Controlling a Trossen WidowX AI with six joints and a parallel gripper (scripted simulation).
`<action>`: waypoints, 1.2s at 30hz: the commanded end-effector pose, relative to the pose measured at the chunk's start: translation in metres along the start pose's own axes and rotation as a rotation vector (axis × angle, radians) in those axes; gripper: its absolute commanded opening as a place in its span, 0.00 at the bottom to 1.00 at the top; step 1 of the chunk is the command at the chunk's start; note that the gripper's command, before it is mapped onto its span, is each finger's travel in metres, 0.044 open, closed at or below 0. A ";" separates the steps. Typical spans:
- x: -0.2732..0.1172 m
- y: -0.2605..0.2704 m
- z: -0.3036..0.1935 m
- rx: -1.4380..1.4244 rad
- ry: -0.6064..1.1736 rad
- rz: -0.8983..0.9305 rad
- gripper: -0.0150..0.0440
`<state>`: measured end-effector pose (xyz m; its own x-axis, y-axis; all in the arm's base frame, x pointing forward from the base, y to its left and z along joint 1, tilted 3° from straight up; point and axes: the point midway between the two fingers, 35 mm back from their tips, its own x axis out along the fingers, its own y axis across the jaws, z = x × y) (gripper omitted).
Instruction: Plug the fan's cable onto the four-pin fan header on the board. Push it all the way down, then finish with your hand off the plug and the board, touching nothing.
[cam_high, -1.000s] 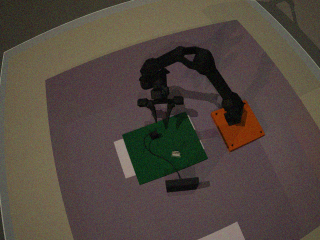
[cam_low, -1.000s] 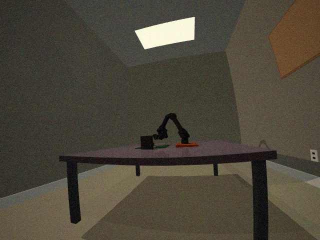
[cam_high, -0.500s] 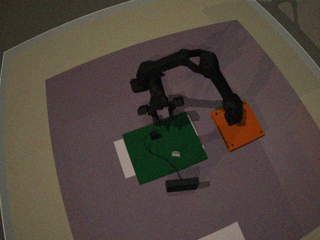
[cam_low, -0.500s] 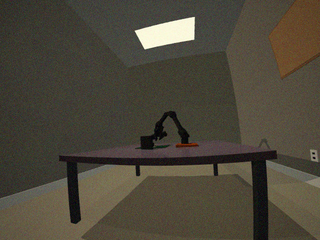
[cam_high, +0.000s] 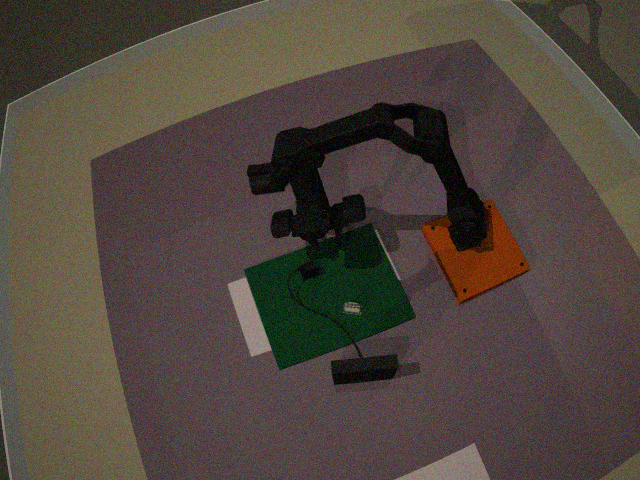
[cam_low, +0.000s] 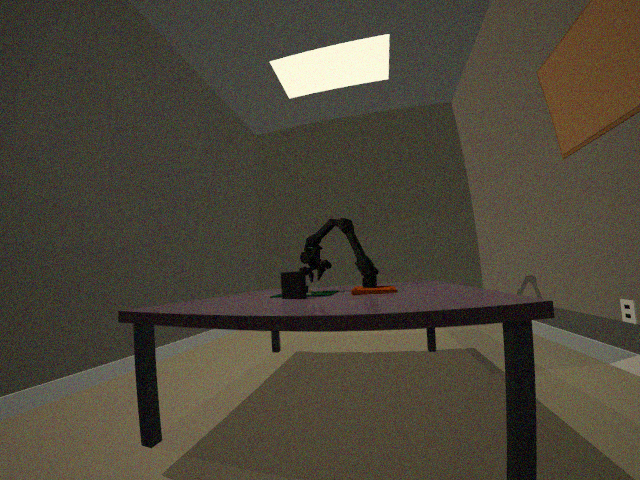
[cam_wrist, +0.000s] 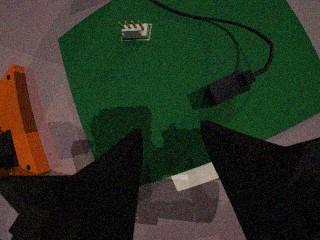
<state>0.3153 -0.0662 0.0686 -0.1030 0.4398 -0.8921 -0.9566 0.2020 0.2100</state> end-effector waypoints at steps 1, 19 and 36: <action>-0.007 -0.003 0.002 0.019 0.091 -0.035 0.60; -0.028 -0.016 0.012 0.091 0.358 -0.183 0.65; -0.084 -0.014 0.081 1.186 0.231 -0.430 1.00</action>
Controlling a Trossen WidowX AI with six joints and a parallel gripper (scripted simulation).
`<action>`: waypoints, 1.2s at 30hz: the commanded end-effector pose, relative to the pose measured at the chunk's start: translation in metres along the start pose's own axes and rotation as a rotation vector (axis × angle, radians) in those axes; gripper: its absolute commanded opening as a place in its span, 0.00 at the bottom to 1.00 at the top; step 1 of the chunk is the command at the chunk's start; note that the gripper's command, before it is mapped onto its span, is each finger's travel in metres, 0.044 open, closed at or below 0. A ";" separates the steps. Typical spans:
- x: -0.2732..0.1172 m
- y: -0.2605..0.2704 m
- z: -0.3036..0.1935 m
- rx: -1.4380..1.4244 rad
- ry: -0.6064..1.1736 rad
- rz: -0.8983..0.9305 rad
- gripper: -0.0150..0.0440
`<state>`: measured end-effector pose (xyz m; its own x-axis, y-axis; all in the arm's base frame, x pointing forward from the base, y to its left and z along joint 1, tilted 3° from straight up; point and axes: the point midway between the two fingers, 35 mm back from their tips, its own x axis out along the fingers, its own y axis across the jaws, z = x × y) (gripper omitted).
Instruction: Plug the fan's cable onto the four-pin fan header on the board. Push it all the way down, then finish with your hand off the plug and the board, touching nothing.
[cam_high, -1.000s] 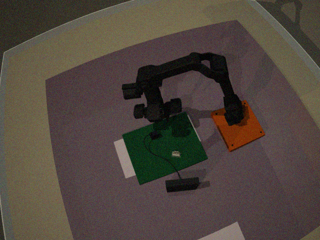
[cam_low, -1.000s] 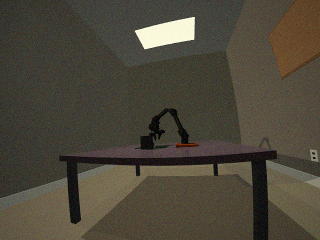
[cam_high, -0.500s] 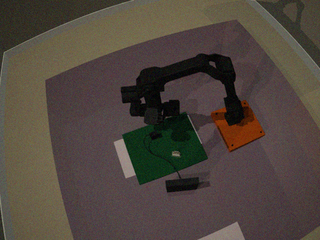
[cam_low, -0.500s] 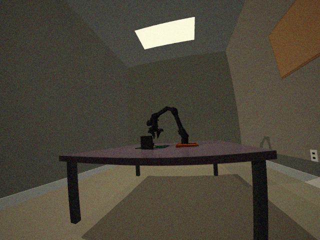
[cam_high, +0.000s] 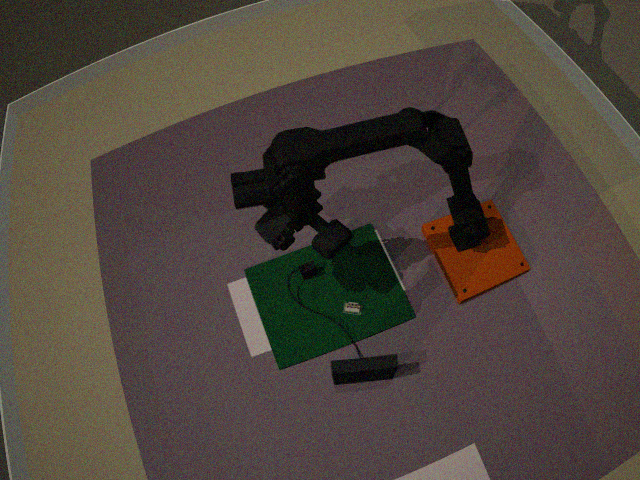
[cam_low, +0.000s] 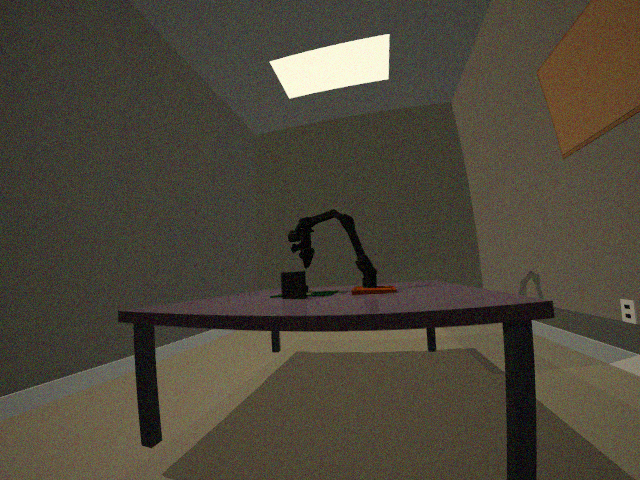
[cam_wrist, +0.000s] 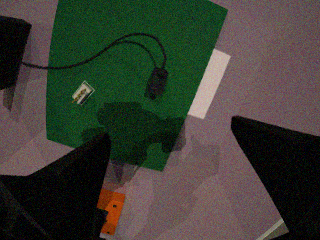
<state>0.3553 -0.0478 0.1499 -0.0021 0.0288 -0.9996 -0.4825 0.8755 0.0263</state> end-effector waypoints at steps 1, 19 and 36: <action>-0.023 0.010 0.011 0.408 0.010 -0.020 1.00; 0.035 0.007 0.014 0.408 0.010 -0.020 1.00; 0.087 0.008 0.010 0.408 0.010 -0.019 1.00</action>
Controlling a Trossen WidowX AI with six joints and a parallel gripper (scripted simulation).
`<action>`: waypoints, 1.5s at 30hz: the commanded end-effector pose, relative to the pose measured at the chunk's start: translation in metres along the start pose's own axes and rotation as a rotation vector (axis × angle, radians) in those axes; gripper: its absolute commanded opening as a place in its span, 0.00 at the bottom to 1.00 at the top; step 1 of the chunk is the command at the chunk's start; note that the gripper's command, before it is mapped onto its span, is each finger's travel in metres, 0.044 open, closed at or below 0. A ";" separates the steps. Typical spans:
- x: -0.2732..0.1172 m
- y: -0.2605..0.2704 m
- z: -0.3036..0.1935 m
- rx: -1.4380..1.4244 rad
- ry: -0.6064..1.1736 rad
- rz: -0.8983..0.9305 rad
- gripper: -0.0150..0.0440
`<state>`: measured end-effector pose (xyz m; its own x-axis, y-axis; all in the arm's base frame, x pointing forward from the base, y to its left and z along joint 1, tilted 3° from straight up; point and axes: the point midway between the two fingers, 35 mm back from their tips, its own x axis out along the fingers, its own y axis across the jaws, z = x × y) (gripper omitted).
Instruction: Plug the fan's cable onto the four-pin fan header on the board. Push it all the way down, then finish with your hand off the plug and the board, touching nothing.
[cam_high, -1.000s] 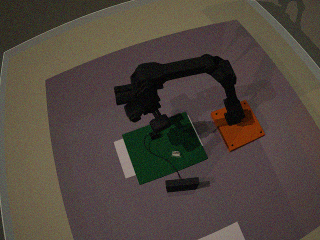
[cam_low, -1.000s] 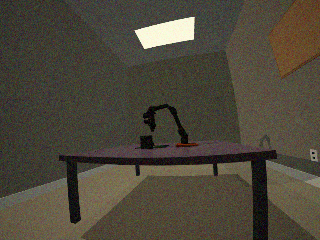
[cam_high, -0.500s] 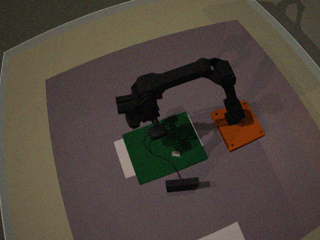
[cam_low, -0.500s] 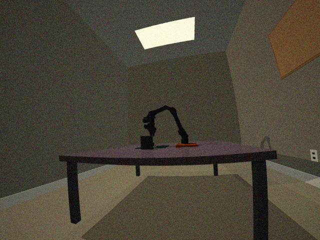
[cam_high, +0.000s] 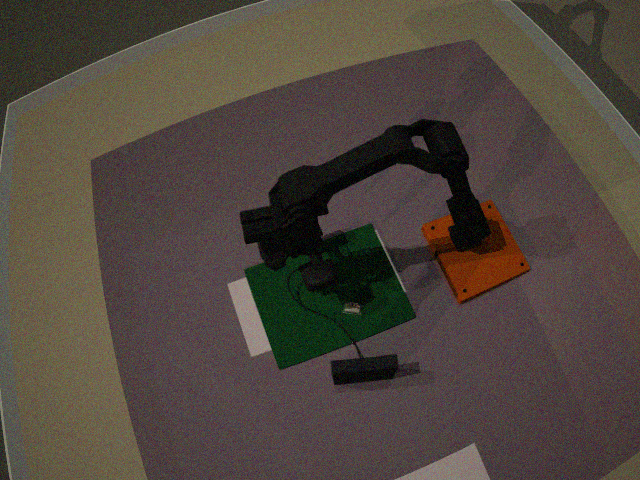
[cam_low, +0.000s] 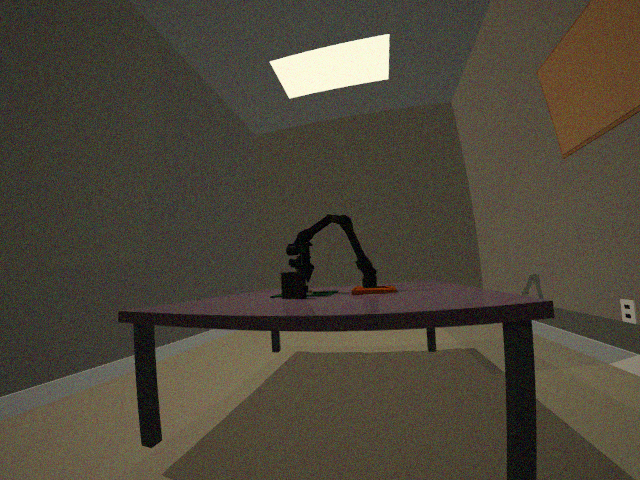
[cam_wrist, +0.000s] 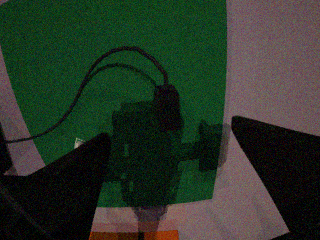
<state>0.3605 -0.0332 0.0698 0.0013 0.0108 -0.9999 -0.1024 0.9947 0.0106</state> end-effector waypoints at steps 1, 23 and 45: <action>0.008 0.000 -0.001 0.007 0.008 -0.003 1.00; 0.044 0.000 -0.002 0.007 0.008 -0.003 1.00; 0.044 0.000 -0.002 0.000 0.002 0.000 0.42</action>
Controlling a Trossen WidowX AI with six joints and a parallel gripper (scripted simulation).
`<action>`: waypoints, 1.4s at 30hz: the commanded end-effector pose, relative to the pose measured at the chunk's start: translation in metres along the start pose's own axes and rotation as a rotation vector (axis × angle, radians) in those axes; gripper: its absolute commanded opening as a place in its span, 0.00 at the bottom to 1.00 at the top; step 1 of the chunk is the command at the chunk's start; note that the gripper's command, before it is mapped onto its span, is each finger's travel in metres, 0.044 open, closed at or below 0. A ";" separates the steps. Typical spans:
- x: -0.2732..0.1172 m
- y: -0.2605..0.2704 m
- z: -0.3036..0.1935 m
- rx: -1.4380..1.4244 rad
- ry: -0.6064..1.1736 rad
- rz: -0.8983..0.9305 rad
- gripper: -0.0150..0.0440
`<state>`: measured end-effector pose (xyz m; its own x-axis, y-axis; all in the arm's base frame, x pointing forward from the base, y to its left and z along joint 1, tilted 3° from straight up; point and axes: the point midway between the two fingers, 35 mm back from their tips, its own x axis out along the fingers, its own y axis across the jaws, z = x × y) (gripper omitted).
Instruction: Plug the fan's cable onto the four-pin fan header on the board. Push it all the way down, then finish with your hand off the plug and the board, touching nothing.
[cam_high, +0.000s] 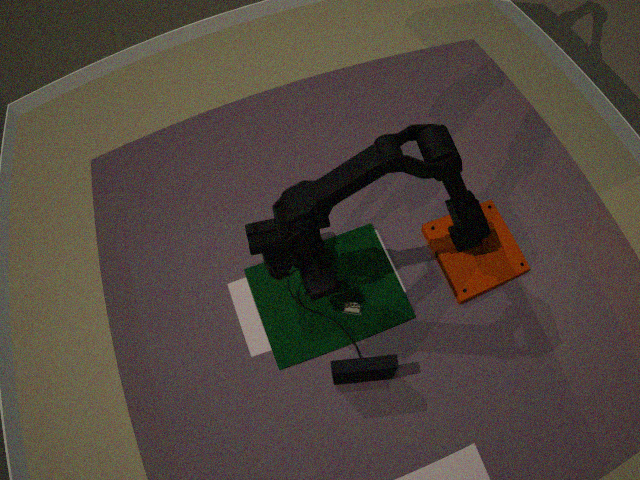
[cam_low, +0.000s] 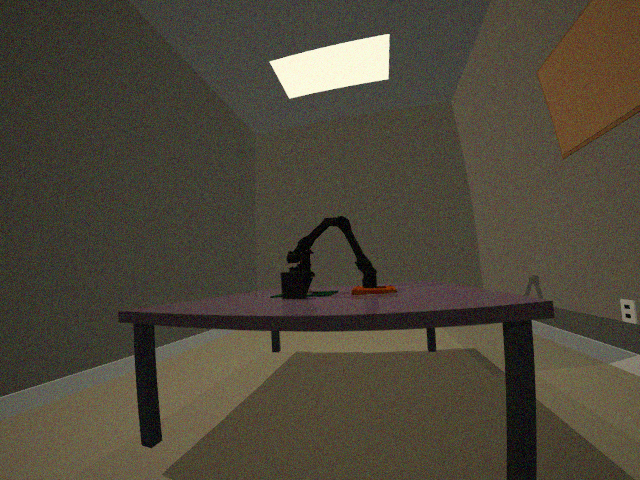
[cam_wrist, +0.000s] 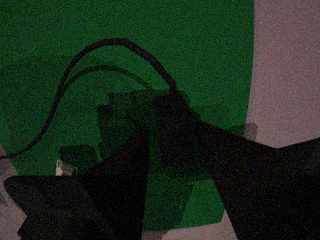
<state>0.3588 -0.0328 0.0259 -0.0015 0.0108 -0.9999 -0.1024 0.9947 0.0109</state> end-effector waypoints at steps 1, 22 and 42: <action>0.000 0.000 0.000 0.000 0.000 0.000 0.38; -0.049 0.035 -0.008 0.162 0.005 0.000 0.25; -0.046 0.112 -0.046 0.561 0.011 0.006 0.25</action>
<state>0.3021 0.0720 0.0724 -0.0171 0.0145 -0.9997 0.4329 0.9014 0.0057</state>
